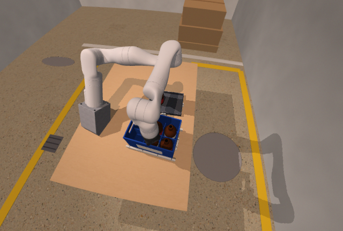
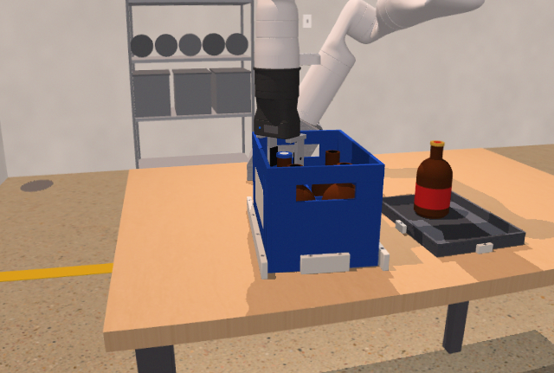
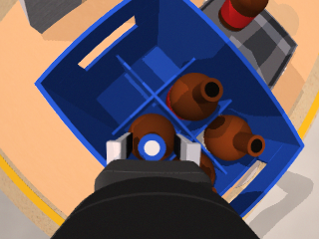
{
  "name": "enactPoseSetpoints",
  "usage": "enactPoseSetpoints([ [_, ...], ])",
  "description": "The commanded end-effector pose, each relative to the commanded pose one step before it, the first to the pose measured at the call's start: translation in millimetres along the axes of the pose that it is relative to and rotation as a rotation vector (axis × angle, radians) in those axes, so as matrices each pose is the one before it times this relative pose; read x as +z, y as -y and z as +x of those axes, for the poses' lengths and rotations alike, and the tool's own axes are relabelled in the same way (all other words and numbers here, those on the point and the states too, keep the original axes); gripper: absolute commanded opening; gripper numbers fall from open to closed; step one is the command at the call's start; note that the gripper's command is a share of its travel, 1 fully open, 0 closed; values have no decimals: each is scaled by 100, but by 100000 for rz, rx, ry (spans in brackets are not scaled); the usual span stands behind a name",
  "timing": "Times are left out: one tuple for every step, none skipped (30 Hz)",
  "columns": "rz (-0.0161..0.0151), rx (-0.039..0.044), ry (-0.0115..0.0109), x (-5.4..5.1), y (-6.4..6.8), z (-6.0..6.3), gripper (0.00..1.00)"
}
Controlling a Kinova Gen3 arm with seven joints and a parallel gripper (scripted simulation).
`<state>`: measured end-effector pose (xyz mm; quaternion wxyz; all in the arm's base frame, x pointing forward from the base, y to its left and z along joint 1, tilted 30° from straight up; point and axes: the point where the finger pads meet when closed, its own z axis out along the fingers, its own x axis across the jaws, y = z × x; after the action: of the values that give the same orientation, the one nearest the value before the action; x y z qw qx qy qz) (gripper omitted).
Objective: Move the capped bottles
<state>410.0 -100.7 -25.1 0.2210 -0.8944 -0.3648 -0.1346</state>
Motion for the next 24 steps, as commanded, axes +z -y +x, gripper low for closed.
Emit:
enactPoseSetpoints([
  [75,33,123,204,37,-33,100],
  [16,2,14,82,7,-3,100],
  [16,2,14,82,7,-3,100],
  [16,2,14,82,7,-3,100],
  [16,2,14,82,7,-3,100],
  [0,0,0,0,0,0,100],
  [0,0,0,0,0,0,100],
  [-146,-14,-135,-91,-46,32,0],
  [0,0,0,0,0,0,0],
  [0,0,0,0,0,0,0],
  [0,0,0,0,0,0,0],
  [0,0,0,0,0,0,0],
  [0,0,0,0,0,0,0],
  [0,0,0,0,0,0,0],
  [0,0,0,0,0,0,0],
  [0,0,0,0,0,0,0],
  [0,0,0,0,0,0,0],
  [0,0,0,0,0,0,0],
  [0,0,0,0,0,0,0],
  [0,0,0,0,0,0,0],
  [0,0,0,0,0,0,0],
  [0,0,0,0,0,0,0],
  [0,0,0,0,0,0,0],
  [0,0,0,0,0,0,0],
])
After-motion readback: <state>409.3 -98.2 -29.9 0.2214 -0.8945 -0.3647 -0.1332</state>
